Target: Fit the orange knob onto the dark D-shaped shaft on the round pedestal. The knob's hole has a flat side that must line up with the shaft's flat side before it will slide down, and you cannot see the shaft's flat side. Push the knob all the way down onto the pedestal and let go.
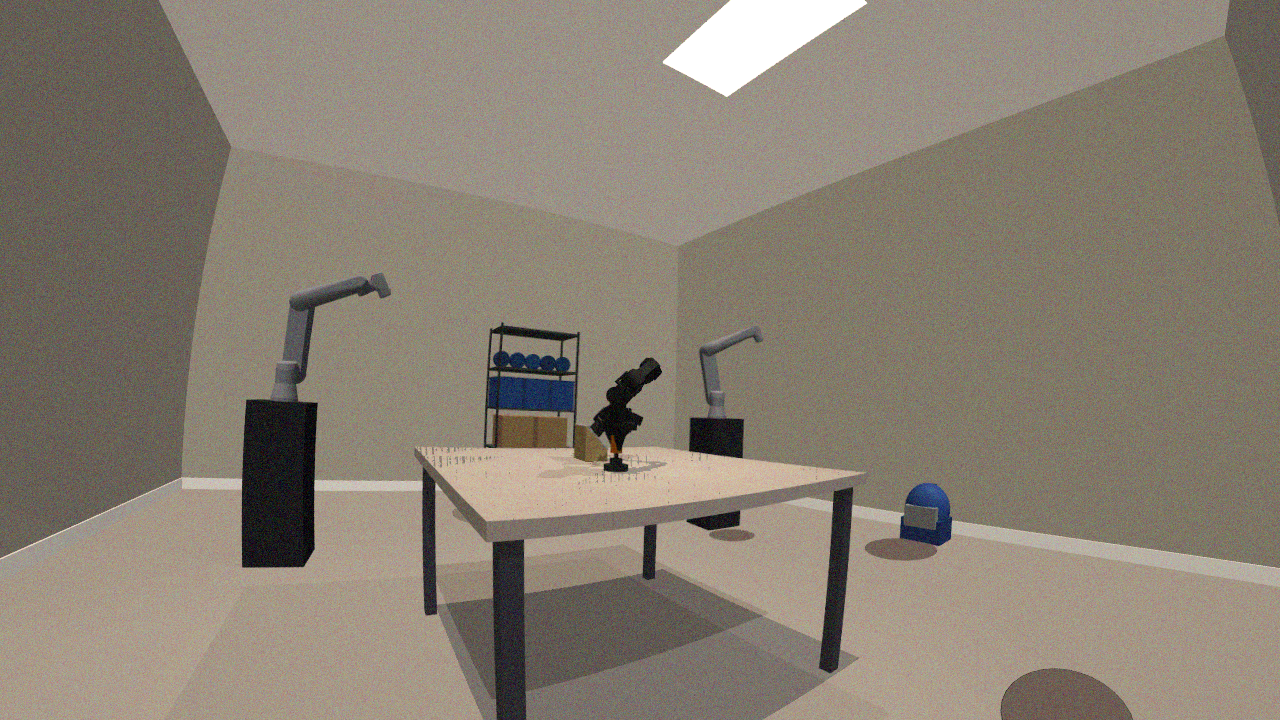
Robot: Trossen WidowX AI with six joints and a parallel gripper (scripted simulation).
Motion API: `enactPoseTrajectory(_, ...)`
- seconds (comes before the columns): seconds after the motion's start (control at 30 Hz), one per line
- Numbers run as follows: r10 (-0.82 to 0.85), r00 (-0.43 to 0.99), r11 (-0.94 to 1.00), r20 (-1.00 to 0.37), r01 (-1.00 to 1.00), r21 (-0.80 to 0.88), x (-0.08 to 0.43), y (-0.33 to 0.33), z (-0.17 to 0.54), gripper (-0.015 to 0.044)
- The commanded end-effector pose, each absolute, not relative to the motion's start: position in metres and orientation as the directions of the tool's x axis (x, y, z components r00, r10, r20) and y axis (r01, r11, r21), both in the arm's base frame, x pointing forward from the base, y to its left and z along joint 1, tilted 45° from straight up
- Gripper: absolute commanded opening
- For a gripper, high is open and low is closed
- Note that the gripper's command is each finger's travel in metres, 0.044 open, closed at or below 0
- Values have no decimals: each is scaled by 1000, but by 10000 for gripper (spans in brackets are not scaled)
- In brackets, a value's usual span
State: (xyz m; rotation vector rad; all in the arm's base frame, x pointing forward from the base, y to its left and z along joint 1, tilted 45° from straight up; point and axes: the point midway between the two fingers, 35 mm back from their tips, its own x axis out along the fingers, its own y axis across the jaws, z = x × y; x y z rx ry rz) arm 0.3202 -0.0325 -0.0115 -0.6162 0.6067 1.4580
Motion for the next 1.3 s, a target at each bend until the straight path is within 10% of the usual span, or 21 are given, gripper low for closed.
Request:
enactPoseTrajectory(0.0,706,24,16,-708,-1000,-18,319,-32,-12,0)
enactPoseTrajectory(1.27,706,24,-132,-708,-978,-164,320,-33,-12,0)
